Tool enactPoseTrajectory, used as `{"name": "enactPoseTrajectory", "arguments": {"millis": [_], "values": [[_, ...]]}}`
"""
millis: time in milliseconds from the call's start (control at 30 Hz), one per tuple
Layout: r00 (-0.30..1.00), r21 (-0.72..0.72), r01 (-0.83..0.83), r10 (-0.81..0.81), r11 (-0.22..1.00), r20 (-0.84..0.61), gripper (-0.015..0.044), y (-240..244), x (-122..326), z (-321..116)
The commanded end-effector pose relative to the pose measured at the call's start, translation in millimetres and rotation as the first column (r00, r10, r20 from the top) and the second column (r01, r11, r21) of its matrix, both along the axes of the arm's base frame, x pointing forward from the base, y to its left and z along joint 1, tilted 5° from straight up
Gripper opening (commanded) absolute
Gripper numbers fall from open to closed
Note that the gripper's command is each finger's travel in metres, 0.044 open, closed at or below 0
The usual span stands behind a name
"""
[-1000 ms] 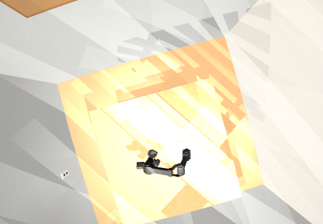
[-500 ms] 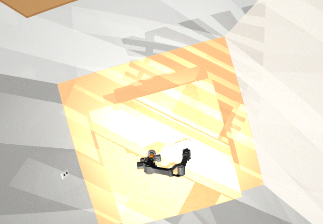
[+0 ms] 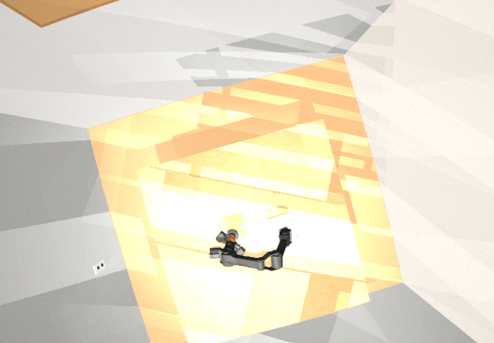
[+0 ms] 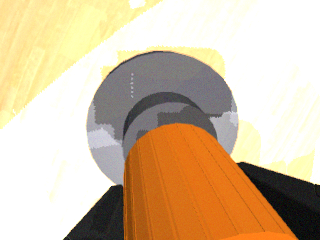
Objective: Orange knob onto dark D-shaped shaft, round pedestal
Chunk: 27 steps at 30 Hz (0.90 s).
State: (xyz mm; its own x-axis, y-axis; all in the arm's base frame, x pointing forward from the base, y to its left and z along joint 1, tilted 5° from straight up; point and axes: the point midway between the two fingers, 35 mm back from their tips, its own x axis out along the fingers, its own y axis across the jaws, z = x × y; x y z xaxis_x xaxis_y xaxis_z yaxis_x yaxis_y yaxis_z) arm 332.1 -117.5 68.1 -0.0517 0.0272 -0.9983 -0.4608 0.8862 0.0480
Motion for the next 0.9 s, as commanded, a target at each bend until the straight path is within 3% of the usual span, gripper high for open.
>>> {"name": "enactPoseTrajectory", "arguments": {"millis": [0,133,867], "values": [[0.827,-0.036,0.562,-0.562,0.826,0.004,0.0000,-2.8,4.2,4.7],[0.721,-0.044,0.692,-0.693,0.720,0.006,0.0000,-3.3,6.4,5.0],[0.717,-0.044,0.696,-0.697,0.716,0.006,0.0000,-2.3,7.9,1.1]]}}
